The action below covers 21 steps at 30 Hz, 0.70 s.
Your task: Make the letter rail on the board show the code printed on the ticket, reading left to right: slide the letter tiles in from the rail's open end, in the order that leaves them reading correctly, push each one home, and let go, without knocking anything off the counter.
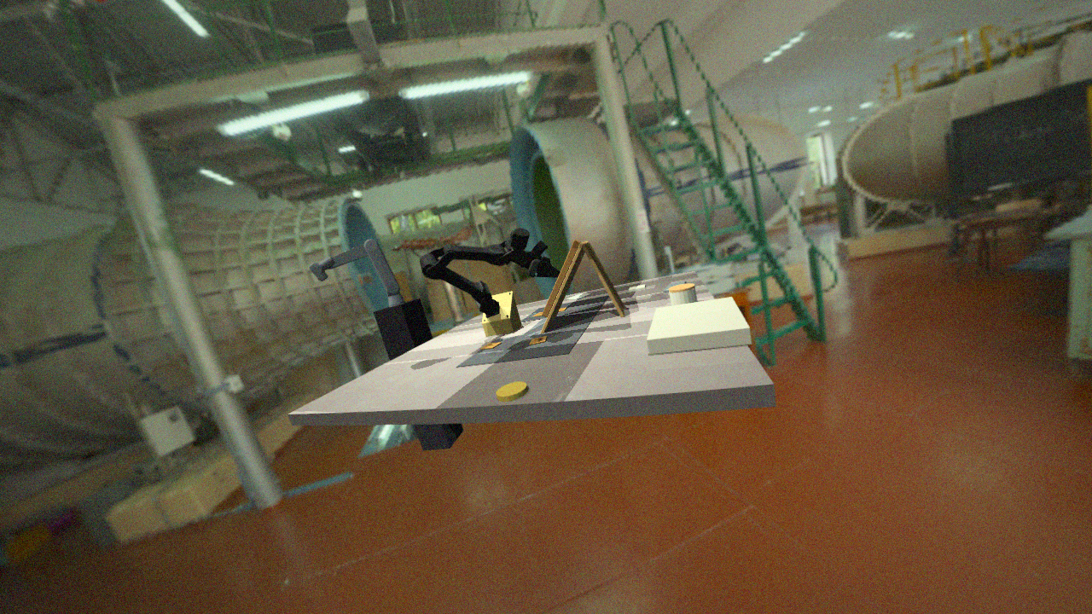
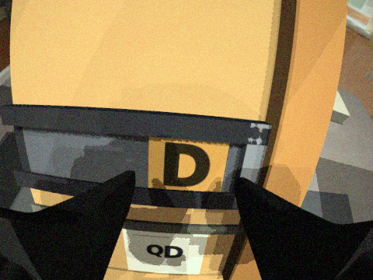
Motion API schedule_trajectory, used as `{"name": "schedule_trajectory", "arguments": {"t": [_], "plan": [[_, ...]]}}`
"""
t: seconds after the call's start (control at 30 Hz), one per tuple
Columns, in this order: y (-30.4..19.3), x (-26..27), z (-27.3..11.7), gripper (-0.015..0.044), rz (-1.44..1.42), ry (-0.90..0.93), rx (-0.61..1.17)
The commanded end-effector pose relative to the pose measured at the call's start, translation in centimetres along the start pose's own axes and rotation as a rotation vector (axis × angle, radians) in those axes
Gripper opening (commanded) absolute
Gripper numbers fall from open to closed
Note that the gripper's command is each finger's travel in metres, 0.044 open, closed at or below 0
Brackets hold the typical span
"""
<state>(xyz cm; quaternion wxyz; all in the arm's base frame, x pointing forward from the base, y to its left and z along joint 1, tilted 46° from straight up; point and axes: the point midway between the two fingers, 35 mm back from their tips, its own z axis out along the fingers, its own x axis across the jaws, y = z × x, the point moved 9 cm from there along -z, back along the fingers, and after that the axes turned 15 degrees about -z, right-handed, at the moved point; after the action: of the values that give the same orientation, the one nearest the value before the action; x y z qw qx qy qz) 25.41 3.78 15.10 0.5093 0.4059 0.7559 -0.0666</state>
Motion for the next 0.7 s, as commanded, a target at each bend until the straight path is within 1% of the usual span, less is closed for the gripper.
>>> {"name": "schedule_trajectory", "arguments": {"t": [0.0, 0.67], "plan": [[0.0, 0.0, -0.3, 0.0295, 0.004, -0.003, 0.000], [0.0, 0.1, -1.5, 0.0295, 0.004, -0.003, 0.000]]}}
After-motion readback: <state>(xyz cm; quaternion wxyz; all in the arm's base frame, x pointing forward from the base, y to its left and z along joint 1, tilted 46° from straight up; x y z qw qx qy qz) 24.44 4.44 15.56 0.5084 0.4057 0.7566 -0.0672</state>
